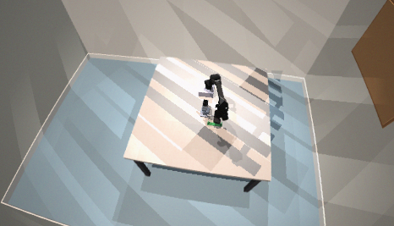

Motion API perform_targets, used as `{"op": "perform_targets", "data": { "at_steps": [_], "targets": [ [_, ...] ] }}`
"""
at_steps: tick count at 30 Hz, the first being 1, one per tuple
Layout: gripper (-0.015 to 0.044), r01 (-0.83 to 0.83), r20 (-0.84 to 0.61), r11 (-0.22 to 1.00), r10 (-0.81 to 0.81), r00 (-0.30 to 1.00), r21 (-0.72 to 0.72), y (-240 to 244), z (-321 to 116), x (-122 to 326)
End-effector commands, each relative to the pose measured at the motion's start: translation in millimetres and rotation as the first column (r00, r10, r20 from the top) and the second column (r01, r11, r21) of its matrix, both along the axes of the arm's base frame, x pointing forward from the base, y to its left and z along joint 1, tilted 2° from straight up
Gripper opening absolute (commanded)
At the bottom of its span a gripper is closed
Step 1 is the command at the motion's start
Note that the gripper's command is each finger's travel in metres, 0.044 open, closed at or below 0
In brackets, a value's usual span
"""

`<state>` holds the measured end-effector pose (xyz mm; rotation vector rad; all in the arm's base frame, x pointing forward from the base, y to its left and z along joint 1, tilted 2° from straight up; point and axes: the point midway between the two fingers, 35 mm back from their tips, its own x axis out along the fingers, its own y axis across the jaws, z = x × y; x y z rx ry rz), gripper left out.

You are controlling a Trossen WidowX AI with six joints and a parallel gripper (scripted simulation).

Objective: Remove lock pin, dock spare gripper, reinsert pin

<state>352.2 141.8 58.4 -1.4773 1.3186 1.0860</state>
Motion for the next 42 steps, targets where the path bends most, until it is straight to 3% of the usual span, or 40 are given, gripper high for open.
{"op": "perform_targets", "data": {
  "at_steps": [1, 19, 32, 42],
  "targets": [
    [0.0000, 0.012, 0.007, 1.000, -0.012, 1.000, 0.010, 1.5, 6.0, -13.1],
    [0.0000, 0.057, 0.001, 0.998, -0.057, 0.998, 0.016, -0.4, 13.4, -68.2],
    [0.0000, 0.060, -0.005, 0.998, -0.060, 0.998, 0.018, 0.0, -35.9, -65.9],
    [0.0000, 0.063, -0.004, 0.998, -0.062, 0.998, 0.020, -4.4, -38.3, -65.4]
  ]
}}
